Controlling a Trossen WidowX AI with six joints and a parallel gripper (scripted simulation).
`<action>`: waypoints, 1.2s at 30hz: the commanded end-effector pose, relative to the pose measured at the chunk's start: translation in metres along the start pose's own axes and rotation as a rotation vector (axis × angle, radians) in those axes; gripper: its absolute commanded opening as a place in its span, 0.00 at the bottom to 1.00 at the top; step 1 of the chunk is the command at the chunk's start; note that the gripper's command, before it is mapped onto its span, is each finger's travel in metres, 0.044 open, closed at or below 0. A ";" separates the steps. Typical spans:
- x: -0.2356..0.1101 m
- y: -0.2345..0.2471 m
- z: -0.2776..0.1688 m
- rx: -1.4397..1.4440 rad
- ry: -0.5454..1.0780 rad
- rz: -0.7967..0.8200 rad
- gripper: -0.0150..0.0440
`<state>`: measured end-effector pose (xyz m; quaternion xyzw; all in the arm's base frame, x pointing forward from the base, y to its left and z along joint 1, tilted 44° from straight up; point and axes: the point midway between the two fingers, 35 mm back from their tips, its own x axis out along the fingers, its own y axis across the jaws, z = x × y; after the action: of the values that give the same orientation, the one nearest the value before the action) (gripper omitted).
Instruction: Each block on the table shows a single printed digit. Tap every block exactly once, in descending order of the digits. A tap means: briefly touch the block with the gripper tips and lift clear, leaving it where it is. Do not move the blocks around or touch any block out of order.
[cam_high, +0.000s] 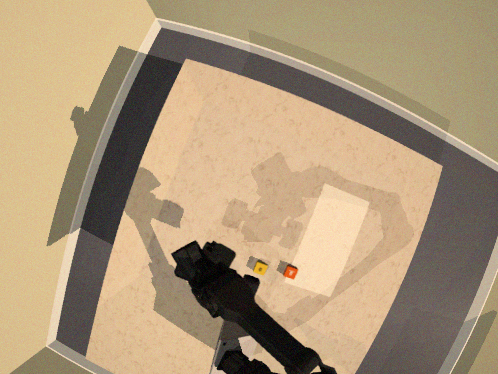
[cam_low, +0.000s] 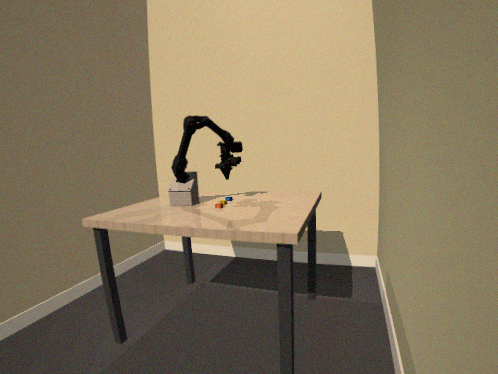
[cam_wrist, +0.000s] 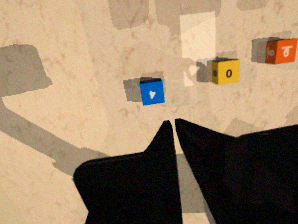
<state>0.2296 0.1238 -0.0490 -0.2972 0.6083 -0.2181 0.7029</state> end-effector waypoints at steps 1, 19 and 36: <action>0.014 0.003 0.003 0.016 0.005 0.006 0.29; 0.095 0.001 0.001 0.016 0.004 0.001 0.29; 0.112 0.001 0.001 0.016 0.004 -0.001 0.29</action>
<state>0.2521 0.0538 -0.1292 -0.2853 0.6048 -0.2225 0.7095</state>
